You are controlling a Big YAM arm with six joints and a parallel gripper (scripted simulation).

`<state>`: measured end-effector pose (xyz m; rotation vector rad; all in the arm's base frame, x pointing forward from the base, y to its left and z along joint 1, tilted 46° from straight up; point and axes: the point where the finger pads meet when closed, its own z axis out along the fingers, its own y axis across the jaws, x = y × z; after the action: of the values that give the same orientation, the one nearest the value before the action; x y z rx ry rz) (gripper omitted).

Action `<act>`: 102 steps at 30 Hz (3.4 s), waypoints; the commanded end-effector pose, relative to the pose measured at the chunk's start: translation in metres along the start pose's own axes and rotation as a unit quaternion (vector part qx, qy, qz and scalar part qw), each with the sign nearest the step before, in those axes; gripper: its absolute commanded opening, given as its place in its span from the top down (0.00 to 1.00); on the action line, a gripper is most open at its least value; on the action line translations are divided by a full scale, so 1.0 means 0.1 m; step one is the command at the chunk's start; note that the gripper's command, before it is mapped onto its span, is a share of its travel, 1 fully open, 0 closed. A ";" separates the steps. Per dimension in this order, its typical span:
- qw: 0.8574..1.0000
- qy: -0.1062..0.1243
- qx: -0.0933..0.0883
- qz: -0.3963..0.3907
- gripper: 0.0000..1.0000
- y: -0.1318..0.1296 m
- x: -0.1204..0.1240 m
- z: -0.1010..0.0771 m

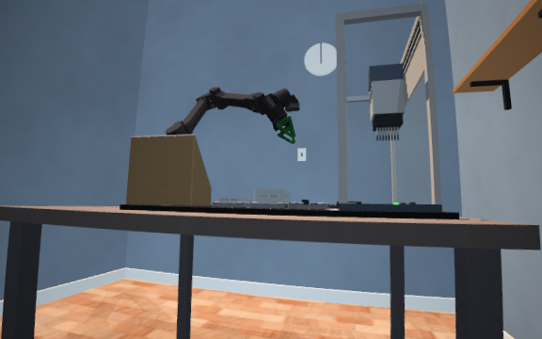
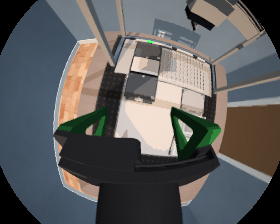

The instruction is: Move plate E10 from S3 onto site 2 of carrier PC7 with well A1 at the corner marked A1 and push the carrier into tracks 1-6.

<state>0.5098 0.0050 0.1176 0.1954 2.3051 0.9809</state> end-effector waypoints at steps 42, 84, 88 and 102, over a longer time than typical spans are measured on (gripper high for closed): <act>0.977 -0.214 -0.003 0.016 0.00 -0.16 -1.01 0.56; 0.977 -0.214 -0.005 0.013 0.00 -0.47 -2.15 1.42; 0.976 -0.217 -0.002 0.015 0.00 -0.55 -2.26 1.43; 0.975 -0.223 -0.002 0.011 0.00 -0.54 -2.25 1.33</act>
<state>0.7609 -0.0221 0.0939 0.4063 1.9344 0.8661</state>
